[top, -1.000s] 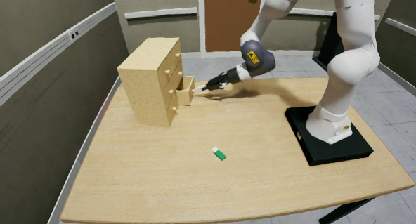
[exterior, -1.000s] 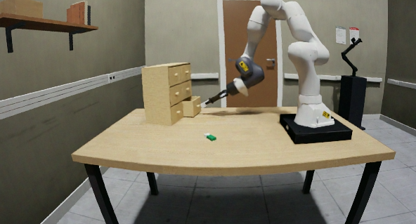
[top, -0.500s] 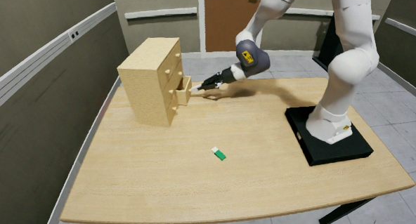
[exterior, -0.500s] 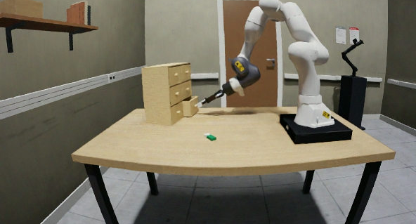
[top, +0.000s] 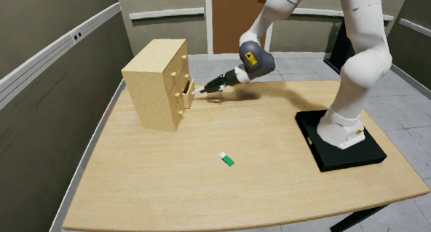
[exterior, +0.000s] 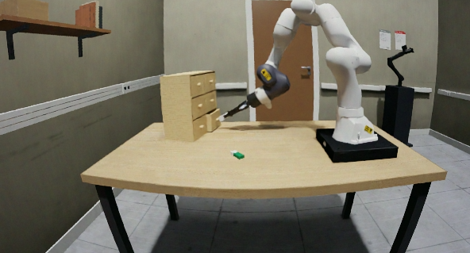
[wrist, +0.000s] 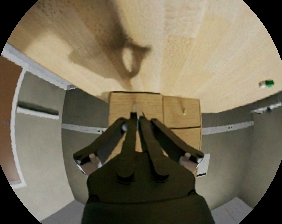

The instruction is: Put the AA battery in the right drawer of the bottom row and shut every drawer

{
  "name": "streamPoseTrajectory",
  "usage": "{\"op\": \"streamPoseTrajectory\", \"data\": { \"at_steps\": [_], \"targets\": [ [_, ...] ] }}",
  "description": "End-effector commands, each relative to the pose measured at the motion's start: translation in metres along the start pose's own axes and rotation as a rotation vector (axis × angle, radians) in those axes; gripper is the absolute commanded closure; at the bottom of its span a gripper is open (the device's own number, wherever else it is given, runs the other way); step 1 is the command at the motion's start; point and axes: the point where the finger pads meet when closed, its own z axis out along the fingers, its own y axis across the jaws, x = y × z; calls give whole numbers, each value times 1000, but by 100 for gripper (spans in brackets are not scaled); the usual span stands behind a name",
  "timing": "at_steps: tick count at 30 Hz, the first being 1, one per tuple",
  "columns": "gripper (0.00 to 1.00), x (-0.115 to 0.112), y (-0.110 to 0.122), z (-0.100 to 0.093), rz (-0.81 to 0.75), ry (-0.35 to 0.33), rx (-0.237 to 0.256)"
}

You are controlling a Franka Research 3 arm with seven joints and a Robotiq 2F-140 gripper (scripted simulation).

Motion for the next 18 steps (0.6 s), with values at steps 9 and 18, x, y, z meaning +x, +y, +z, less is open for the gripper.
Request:
{"op": "streamPoseTrajectory", "data": {
  "at_steps": [9,18],
  "targets": [
    [90,-4,-1,11,-2,8,3],
    [90,-7,-1,17,-2,8,3]
  ]
}}
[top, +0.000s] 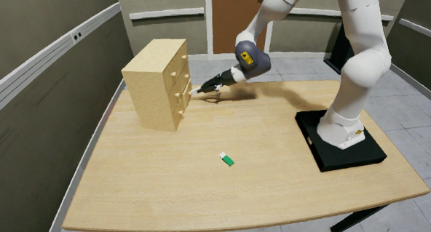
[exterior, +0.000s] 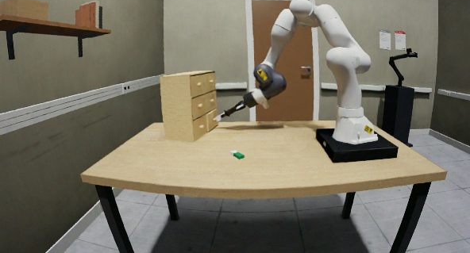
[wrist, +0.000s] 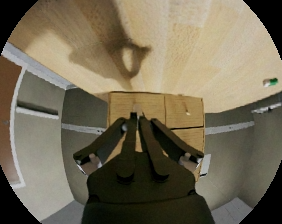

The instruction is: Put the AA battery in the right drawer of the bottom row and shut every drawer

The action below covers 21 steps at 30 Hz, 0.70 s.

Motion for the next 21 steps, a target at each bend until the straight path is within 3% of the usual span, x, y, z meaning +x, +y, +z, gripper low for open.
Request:
{"op": "streamPoseTrajectory", "data": {
  "at_steps": [1,21],
  "targets": [
    [90,1,-1,2,-2,7,2],
    [90,0,-1,5,-1,7,2]
  ]
}}
